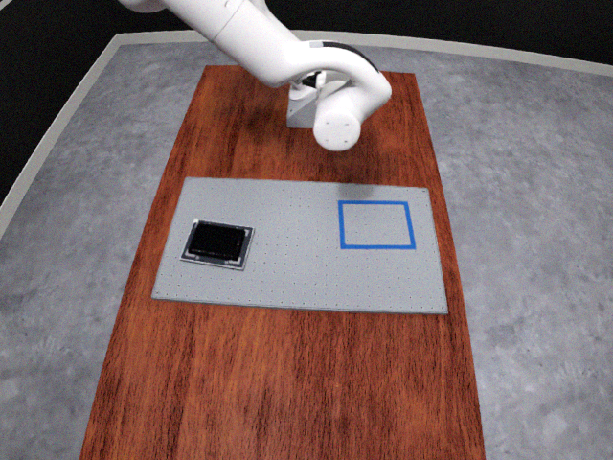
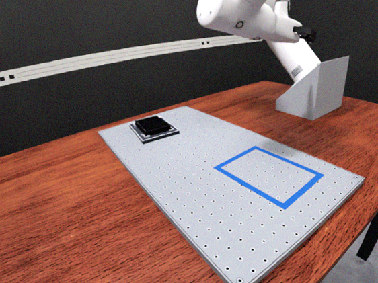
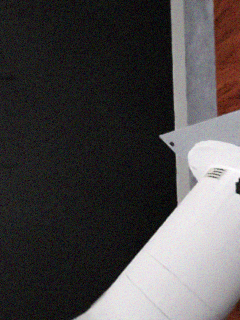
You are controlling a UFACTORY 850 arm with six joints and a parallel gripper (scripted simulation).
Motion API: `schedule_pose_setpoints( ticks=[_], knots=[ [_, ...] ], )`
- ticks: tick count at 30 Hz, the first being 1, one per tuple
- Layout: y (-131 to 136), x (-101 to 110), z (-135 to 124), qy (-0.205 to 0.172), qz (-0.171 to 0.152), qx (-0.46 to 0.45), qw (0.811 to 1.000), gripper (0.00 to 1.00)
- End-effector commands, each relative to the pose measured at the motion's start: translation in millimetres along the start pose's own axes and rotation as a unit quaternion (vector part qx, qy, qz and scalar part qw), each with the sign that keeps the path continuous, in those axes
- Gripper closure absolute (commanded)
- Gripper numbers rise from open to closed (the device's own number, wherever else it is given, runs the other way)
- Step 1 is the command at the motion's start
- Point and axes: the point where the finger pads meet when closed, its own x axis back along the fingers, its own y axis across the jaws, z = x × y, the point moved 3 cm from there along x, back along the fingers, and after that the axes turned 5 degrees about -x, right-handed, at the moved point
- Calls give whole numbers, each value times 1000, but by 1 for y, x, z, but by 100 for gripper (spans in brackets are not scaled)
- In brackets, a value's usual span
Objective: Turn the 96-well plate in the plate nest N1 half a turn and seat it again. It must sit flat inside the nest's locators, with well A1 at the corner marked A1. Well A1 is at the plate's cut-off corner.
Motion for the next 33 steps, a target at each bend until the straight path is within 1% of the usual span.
schedule_pose_setpoints(
  ticks=[1, 17, 20, 22, 25, 26, 29, 32, 33],
  knots=[
    [0, 1, 0, -1, 0, 0, 1000, 0],
    [0, 1, 0, -1, 0, 0, 1000, 0],
    [-7, 8, -9, -31, -4, -36, 999, 0],
    [-9, 10, -13, -31, -4, -36, 999, 0],
    [-15, 17, -23, -61, -10, -72, 995, 0],
    [-18, 19, -27, -61, -10, -72, 995, 0],
    [-18, 19, -27, -61, -10, -72, 995, 0],
    [-24, 26, -37, -91, -19, -108, 990, 0],
    [-24, 26, -37, -91, -19, -108, 990, 0]
  ],
)
